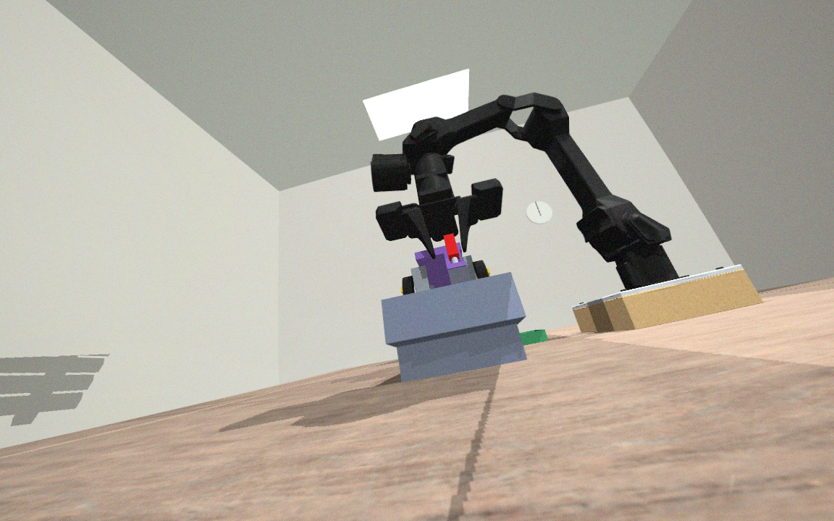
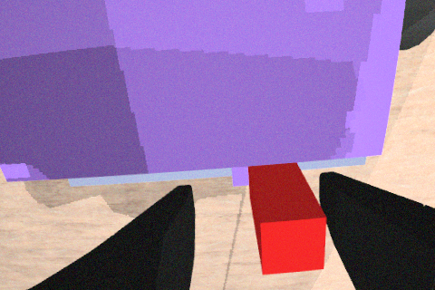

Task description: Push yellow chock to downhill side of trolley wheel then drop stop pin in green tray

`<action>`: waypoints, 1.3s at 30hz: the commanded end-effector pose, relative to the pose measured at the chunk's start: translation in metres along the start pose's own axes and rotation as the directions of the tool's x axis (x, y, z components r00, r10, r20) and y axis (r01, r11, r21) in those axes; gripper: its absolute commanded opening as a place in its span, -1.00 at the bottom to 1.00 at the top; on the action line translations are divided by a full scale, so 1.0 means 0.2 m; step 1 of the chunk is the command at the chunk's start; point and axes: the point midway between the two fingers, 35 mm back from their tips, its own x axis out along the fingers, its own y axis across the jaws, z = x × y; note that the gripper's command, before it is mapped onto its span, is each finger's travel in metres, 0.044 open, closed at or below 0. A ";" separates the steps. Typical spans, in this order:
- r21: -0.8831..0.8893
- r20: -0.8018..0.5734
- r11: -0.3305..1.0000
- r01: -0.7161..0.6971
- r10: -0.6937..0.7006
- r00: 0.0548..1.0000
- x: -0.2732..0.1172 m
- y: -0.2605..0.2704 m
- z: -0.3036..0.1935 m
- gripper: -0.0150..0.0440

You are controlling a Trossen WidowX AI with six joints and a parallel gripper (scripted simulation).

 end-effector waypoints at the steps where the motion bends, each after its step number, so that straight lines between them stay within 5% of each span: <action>1: 0.009 0.001 1.000 0.011 -0.011 1.000 0.04 -0.02 0.01 0.15; 12: 0.009 0.001 1.000 0.011 -0.011 1.000 0.05 -0.02 0.01 0.15; 16: 0.001 0.000 1.000 0.003 -0.003 1.000 0.04 -0.01 0.01 -0.20; 27: 0.001 0.000 1.000 0.004 -0.004 1.000 0.04 -0.01 0.00 -0.49; 39: 0.009 0.001 1.000 0.011 -0.011 1.000 0.00 -0.02 0.00 -0.49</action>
